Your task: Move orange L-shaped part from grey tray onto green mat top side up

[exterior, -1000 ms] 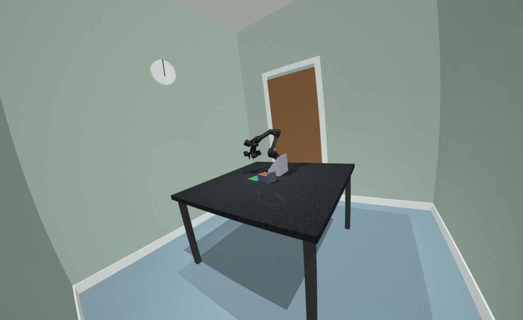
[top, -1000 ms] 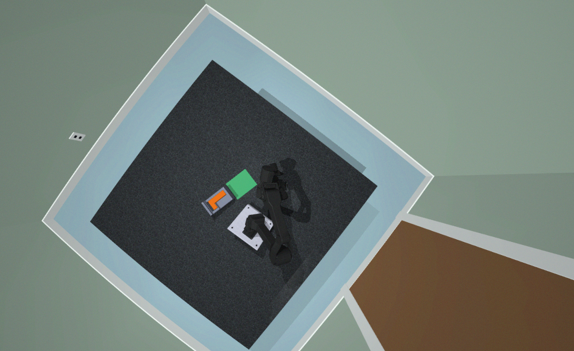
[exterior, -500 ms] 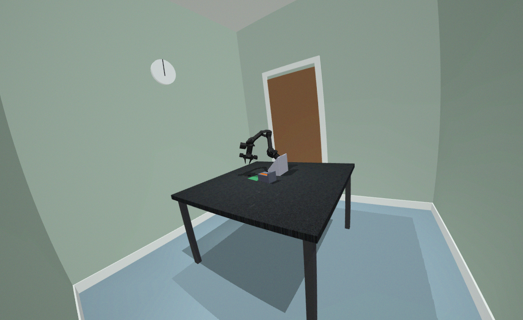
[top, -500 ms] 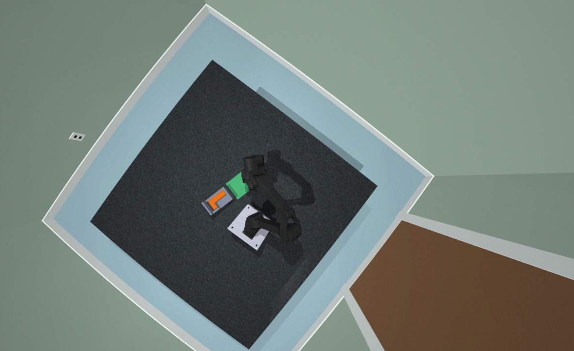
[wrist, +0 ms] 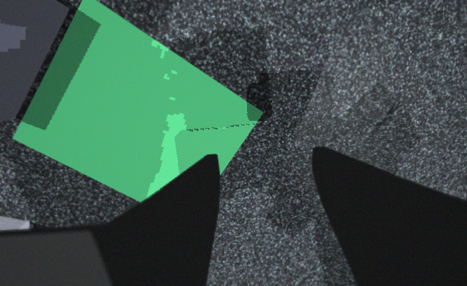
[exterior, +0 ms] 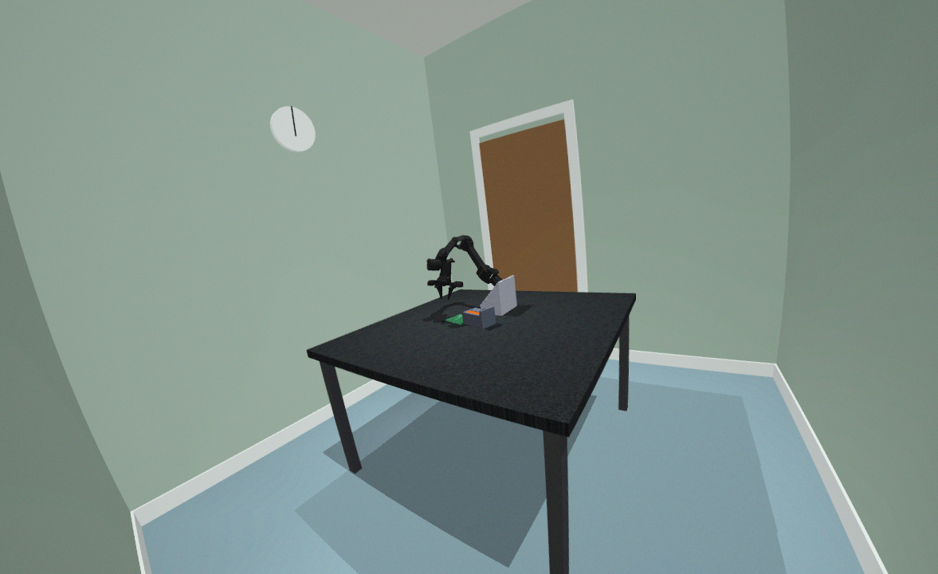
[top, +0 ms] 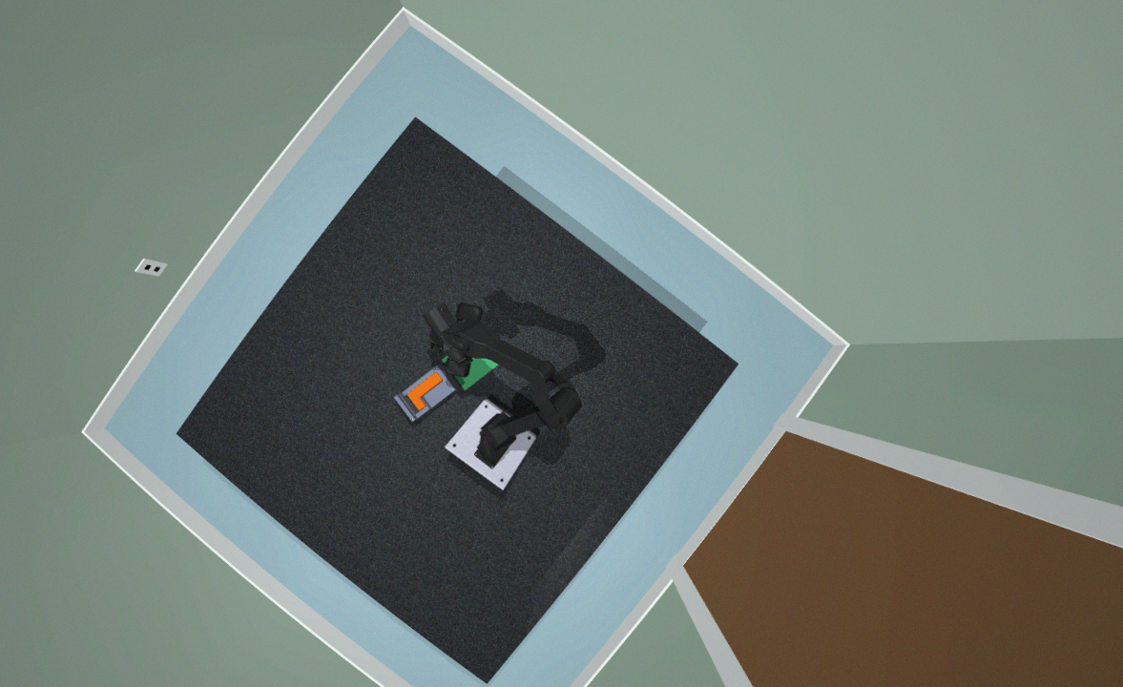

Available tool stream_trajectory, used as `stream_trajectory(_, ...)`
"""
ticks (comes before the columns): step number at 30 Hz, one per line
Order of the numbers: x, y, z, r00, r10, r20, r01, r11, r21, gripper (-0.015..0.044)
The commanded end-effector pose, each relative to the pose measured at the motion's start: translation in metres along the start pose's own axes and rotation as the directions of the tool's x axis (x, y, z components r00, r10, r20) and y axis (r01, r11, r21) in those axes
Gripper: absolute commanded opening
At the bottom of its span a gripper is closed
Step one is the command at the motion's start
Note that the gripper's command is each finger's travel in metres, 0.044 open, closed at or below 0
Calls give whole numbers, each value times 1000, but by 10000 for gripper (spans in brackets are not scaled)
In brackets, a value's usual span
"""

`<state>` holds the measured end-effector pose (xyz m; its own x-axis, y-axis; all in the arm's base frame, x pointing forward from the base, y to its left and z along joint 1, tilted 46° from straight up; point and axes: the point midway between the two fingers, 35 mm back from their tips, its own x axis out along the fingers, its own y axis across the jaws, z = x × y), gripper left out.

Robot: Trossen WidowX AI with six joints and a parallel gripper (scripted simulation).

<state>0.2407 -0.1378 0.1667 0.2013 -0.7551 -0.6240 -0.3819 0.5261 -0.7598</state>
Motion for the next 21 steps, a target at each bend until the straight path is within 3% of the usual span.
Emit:
stream_trajectory(1,-4,43,59,994,107,34,-110,984,142,180)
stream_trajectory(11,-16,103,107,984,177,5,-169,932,321,180)
stream_trajectory(21,-31,169,137,979,194,-58,-141,859,493,180)
